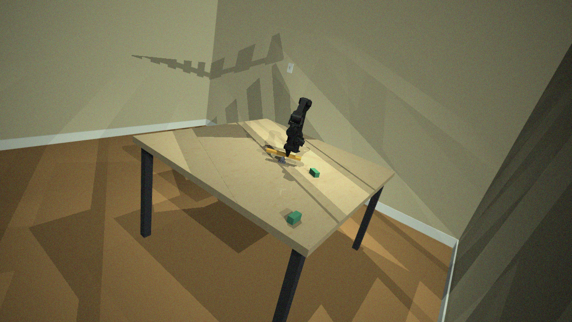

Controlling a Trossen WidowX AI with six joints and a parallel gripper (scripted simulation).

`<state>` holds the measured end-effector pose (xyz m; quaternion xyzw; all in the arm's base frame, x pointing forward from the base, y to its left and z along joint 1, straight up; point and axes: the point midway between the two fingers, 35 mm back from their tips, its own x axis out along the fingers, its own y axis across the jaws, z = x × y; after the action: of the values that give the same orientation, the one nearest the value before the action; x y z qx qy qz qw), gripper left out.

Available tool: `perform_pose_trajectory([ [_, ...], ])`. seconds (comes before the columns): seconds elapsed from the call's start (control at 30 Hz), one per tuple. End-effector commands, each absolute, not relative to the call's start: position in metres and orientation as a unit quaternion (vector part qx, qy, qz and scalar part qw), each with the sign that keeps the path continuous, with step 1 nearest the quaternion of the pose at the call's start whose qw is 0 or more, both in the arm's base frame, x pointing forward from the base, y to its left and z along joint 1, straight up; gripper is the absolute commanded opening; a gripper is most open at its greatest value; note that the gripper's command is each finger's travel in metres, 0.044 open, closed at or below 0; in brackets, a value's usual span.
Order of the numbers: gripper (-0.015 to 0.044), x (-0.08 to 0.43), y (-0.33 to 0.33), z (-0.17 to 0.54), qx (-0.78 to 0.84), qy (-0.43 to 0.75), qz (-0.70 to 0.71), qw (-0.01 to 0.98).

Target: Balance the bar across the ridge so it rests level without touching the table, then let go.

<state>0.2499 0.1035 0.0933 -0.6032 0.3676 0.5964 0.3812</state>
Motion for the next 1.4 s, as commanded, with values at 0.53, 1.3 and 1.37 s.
perform_pose_trajectory([
  [0.53, 0.0171, 0.2499, 0.1035, 0.0933, -0.603, 0.368, 0.596, 0.381],
  [1.3, 0.0185, 0.2499, 0.1035, 0.0933, -0.603, 0.368, 0.596, 0.381],
  [1.37, 0.0211, 0.2499, 0.1035, 0.0933, -0.603, 0.368, 0.596, 0.381],
])
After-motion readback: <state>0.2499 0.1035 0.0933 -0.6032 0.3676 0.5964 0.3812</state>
